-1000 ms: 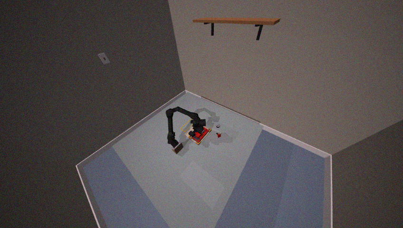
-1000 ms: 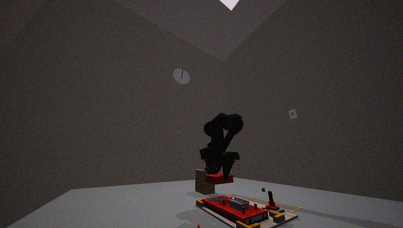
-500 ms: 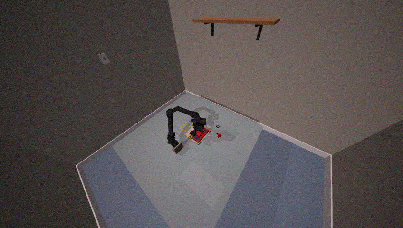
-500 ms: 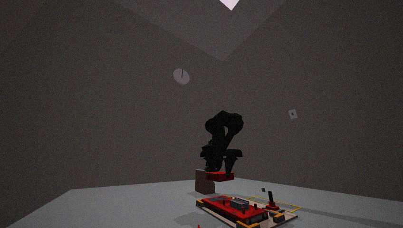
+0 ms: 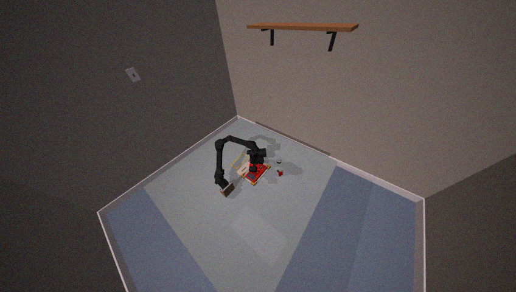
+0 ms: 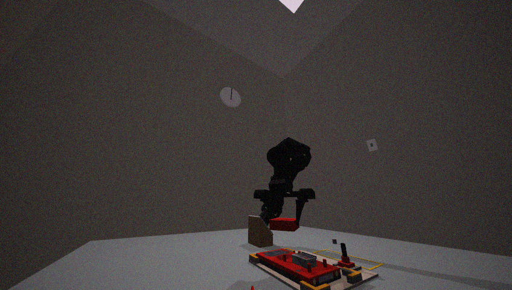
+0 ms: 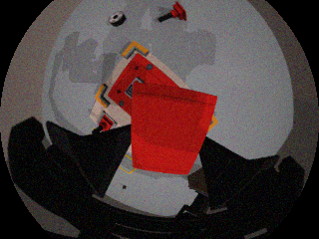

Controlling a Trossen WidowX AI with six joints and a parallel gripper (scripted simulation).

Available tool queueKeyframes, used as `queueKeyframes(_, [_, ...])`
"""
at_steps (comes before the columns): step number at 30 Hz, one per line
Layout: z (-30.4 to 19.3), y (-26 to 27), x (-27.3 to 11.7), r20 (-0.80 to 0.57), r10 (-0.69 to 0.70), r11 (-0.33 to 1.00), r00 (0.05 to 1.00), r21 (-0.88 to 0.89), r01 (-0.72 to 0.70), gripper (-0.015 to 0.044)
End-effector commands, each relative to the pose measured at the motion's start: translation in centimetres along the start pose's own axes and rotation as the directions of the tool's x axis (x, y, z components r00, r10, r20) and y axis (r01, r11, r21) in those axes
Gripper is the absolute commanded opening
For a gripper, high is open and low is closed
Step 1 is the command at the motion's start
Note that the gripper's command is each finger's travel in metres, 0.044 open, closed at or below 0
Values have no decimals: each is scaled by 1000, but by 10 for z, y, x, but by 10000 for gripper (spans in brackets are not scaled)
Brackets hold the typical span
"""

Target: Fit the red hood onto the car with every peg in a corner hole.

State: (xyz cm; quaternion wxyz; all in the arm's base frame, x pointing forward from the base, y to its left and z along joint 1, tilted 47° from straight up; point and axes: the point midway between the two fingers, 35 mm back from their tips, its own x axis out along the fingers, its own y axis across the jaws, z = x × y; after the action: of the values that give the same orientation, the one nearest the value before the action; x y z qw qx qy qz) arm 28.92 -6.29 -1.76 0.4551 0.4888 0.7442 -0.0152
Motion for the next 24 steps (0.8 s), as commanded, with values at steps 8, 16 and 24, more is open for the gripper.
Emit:
queueKeyframes(8, [11,16,-2,3,5,954,1000,-300,-4,0])
queueKeyframes(16, [19,28,-2,5,6,859,1000,-513,-3,0])
queueKeyframes(24, [25,41,-2,7,8,717,1000,-697,-1,0])
